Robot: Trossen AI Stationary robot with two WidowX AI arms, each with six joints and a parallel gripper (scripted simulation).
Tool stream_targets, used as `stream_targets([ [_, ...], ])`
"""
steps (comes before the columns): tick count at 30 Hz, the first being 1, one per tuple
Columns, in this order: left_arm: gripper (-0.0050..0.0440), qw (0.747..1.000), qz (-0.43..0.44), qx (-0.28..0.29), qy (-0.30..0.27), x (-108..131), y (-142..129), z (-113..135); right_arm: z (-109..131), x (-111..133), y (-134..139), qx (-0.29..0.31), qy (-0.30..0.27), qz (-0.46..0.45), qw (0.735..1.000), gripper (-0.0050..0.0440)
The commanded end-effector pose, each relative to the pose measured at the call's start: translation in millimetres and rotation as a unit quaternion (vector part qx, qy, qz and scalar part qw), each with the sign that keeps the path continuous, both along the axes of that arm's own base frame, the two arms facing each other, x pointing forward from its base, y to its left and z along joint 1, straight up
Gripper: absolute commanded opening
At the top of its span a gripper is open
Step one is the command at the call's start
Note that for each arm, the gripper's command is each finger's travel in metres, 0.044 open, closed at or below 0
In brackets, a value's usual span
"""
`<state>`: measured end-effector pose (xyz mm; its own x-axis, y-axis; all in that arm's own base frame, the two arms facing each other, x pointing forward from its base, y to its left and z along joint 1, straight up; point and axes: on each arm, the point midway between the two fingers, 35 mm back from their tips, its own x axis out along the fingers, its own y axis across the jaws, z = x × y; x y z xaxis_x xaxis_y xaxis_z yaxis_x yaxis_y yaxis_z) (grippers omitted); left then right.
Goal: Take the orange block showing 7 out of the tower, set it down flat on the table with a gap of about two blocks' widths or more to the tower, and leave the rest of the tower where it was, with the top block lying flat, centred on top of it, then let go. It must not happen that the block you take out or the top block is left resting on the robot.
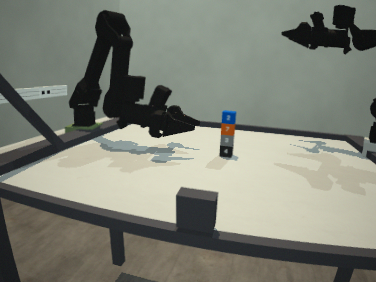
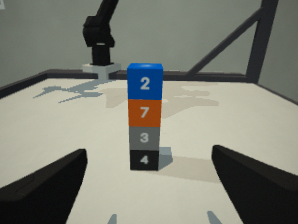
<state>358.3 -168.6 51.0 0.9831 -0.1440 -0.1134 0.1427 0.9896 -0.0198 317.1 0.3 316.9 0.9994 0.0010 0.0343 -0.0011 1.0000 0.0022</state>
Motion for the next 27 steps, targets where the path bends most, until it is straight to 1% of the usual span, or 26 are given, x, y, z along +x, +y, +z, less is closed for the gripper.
stream_targets([
  [1,0.0400,1.000,0.003,-0.002,0.001,0.1,1.5,-1.3,6.0,-1.4,-0.3,-0.001,-0.008,-0.001,1.000,0.0400],
  [26,0.0400,1.000,0.003,-0.002,0.001,0.1,1.5,-1.3,6.0,-1.4,-0.3,-0.001,-0.008,-0.001,1.000,0.0400],
  [27,0.0400,1.000,0.002,0.001,-0.007,3.3,-0.9,5.2,6.0,-1.4,-0.3,-0.001,-0.008,-0.001,1.000,0.0400],
])
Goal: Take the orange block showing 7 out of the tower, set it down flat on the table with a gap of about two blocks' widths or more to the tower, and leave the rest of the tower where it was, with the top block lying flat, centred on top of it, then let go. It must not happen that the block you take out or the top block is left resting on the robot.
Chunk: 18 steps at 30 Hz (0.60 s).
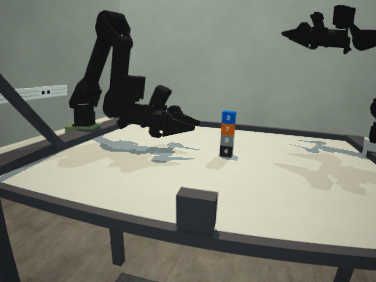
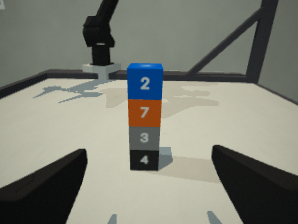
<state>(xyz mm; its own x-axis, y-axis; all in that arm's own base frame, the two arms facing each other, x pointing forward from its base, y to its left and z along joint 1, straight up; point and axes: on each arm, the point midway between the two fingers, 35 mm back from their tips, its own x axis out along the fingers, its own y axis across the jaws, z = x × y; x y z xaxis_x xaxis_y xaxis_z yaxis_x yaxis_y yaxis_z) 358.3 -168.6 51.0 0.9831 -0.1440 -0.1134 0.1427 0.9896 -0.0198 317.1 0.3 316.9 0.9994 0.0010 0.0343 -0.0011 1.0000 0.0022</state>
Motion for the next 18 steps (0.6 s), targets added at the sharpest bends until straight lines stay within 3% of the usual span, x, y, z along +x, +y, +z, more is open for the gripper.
stream_targets([
  [1,0.0400,1.000,-0.001,0.009,-0.013,7,-4,11,6,-1,0,-0.001,-0.008,-0.001,1.000,0.0400],
  [3,0.0400,0.998,-0.012,0.062,-0.008,13,-11,15,6,-1,0,-0.001,-0.008,-0.001,1.000,0.0400],
  [5,0.0400,0.992,-0.023,0.124,-0.027,22,-21,36,6,-1,0,-0.001,-0.008,-0.001,1.000,0.0400],
  [12,0.0400,0.978,-0.038,0.203,-0.009,28,-26,38,6,-1,0,-0.001,-0.008,-0.001,1.000,0.0400],
  [13,0.0400,0.973,-0.041,0.225,-0.024,32,-30,51,6,-1,0,-0.001,-0.008,-0.001,1.000,0.0400],
  [18,0.0400,0.951,-0.060,0.302,-0.017,36,-36,63,6,-1,0,-0.001,-0.008,-0.001,1.000,0.0400],
])
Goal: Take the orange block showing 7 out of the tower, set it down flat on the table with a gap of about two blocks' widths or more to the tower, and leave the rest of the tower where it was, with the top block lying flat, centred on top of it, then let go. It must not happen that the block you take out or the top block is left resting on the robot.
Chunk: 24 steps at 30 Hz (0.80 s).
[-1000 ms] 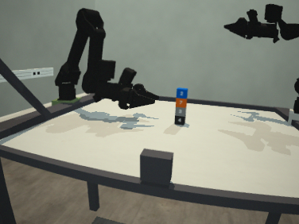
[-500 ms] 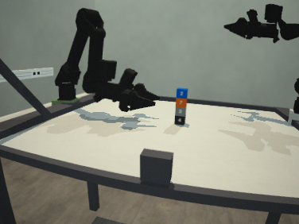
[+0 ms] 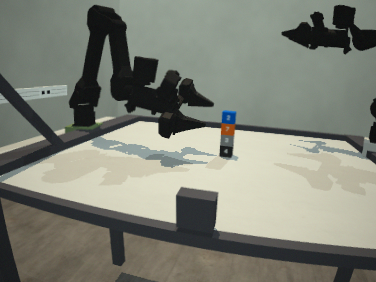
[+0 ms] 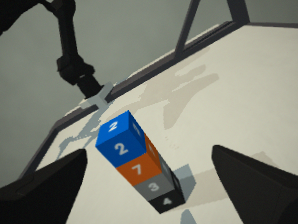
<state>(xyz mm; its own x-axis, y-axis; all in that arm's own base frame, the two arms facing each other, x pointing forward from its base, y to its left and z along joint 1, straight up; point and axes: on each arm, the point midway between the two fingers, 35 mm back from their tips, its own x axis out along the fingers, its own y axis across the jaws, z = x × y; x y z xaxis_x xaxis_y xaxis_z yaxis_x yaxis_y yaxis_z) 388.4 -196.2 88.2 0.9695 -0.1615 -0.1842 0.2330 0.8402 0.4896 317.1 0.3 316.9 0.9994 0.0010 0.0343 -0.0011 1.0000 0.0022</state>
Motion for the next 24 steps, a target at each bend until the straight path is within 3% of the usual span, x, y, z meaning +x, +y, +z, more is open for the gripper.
stream_targets([
  [1,0.0400,0.998,-0.016,0.053,-0.007,7,-9,28,6,-1,0,-0.001,-0.008,-0.001,1.000,0.0400],
  [8,0.0400,0.986,-0.043,0.162,0.000,9,-14,48,6,-1,0,-0.001,-0.008,-0.001,1.000,0.0400],
  [10,0.0400,0.986,-0.043,0.162,0.000,9,-14,48,6,-1,0,-0.001,-0.008,-0.001,1.000,0.0400],
  [11,0.0400,0.981,-0.050,0.188,0.019,8,-12,43,6,-1,0,-0.001,-0.008,-0.001,1.000,0.0400],
  [12,0.0400,0.976,-0.058,0.212,0.002,9,-15,60,6,-1,0,-0.001,-0.008,-0.001,1.000,0.0400],
  [24,0.0400,0.913,-0.119,0.390,0.013,-2,-12,100,6,-1,0,-0.001,-0.008,-0.001,1.000,0.0400],
])
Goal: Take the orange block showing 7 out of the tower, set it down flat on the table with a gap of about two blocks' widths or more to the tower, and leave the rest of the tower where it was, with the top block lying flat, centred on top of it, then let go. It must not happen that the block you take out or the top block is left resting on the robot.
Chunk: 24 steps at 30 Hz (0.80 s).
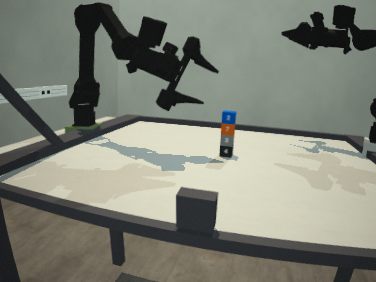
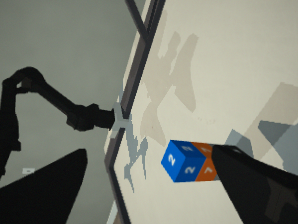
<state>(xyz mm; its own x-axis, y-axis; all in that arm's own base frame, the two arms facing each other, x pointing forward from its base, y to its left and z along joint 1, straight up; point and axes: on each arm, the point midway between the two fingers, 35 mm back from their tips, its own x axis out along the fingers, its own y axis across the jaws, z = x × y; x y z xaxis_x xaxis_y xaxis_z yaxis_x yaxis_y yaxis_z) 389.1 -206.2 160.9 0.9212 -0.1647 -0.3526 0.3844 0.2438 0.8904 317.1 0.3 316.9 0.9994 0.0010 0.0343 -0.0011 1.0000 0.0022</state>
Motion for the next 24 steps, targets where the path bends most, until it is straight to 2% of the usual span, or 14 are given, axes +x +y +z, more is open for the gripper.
stream_targets([
  [1,0.0400,0.998,-0.026,0.052,-0.004,-5,-1,31,6,-1,0,-0.001,-0.008,-0.001,1.000,0.0400],
  [3,0.0400,0.998,-0.026,0.052,-0.004,-5,-1,31,6,-1,0,-0.001,-0.008,-0.001,1.000,0.0400],
  [4,0.0400,0.996,-0.033,0.079,0.015,-9,3,27,6,-1,0,-0.001,-0.008,-0.001,1.000,0.0400],
  [5,0.0400,0.994,-0.047,0.102,-0.002,-11,2,44,6,-1,0,-0.001,-0.008,-0.001,1.000,0.0400],
  [12,0.0400,0.974,-0.093,0.207,0.009,-28,12,68,6,-1,0,-0.001,-0.008,-0.001,1.000,0.0400],
  [18,0.0400,0.948,-0.133,0.287,0.031,-47,24,79,6,-1,0,-0.001,-0.008,-0.001,1.000,0.0400],
  [24,0.0400,0.935,-0.150,0.318,0.043,-56,31,81,6,-1,0,-0.001,-0.008,-0.001,1.000,0.0400],
])
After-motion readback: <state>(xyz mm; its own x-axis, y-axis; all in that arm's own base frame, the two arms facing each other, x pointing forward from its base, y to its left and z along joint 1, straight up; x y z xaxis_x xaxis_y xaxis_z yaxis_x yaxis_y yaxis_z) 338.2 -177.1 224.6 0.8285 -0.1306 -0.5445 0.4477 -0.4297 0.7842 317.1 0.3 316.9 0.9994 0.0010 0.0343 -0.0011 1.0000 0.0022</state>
